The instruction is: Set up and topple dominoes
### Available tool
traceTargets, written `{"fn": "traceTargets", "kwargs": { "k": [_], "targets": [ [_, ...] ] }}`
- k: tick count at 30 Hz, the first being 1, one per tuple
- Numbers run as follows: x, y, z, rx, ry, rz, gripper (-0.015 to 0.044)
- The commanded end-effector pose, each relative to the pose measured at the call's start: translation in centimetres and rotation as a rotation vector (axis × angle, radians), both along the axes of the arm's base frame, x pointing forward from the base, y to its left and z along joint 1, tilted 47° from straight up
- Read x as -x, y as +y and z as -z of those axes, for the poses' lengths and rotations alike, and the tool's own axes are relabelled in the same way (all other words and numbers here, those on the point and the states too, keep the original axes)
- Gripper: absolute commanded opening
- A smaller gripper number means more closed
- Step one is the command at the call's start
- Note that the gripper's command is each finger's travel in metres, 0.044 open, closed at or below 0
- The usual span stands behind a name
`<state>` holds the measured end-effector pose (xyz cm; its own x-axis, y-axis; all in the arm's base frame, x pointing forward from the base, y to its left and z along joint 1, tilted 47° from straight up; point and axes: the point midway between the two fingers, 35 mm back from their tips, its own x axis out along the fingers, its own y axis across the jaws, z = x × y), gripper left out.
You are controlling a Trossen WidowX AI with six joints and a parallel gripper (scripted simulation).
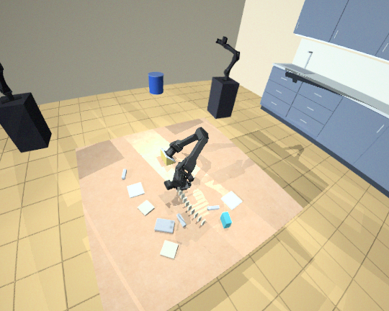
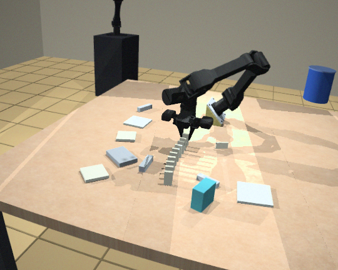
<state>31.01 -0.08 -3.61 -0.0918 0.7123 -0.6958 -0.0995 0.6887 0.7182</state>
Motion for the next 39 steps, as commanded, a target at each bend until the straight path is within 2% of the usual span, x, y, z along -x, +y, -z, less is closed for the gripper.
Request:
{"fn": "traceTargets", "kwargs": {
  "k": [1, 11, 15, 22, 25, 31, 39],
  "targets": [
    [0.0, 0.1, 0.0, -0.004, 0.002, 0.004, 0.0186],
    [0.0, 0.1, 0.0, -0.004, 0.002, 0.004, 0.0440],
    [-0.3, -0.6, -0.6, -0.002, 0.001, 0.004, 0.0440],
    [-1.4, -8.0, -7.4, 0.006, 0.002, 0.002, 0.0440],
    [-1.1, -9.5, -9.1, 0.003, 0.003, 0.000, 0.0440],
    [-1.1, -8.8, -9.3, 0.009, 0.038, 0.035, 0.0440],
    [0.9, -1.6, -11.6, 0.066, 0.458, 0.453, 0.0440]
  ]
}}
